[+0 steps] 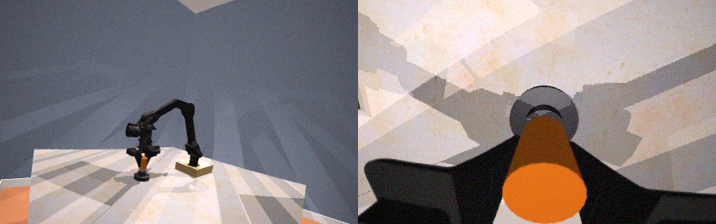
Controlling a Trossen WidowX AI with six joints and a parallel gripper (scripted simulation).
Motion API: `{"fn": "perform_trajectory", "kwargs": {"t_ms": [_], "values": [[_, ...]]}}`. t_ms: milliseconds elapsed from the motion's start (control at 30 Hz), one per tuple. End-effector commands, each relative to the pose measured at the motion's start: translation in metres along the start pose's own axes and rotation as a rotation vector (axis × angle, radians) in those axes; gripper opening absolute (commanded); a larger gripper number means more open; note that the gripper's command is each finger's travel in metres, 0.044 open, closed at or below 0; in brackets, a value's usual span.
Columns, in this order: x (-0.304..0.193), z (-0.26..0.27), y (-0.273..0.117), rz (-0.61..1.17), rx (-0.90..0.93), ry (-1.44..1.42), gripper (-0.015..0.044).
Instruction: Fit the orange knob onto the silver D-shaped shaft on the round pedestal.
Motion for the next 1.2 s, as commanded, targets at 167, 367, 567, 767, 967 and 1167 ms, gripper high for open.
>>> {"fn": "perform_trajectory", "kwargs": {"t_ms": [167, 367, 567, 767, 967, 1167], "values": [[-0.0018, 0.0003, 0.0009, -0.002, -0.003, 0.000, 0.0000], [-0.0022, 0.0002, 0.0011, -0.002, -0.003, -0.030, 0.0000], [-0.0025, 0.0001, 0.0012, -0.002, -0.003, -0.049, 0.0000], [-0.0022, 0.0001, 0.0029, -0.002, -0.003, 0.015, 0.0000], [-0.0018, 0.0008, 0.0073, -0.003, -0.003, 0.066, 0.0000], [-0.0016, 0.0020, 0.0102, -0.003, -0.003, 0.031, 0.0000]]}}
Point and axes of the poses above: the point midway between the two fingers, 35 mm back from their tips, its own y axis out along the fingers, its own z axis across the jaws, x = y × z, the point moved 6 cm from there along -y, back along the fingers
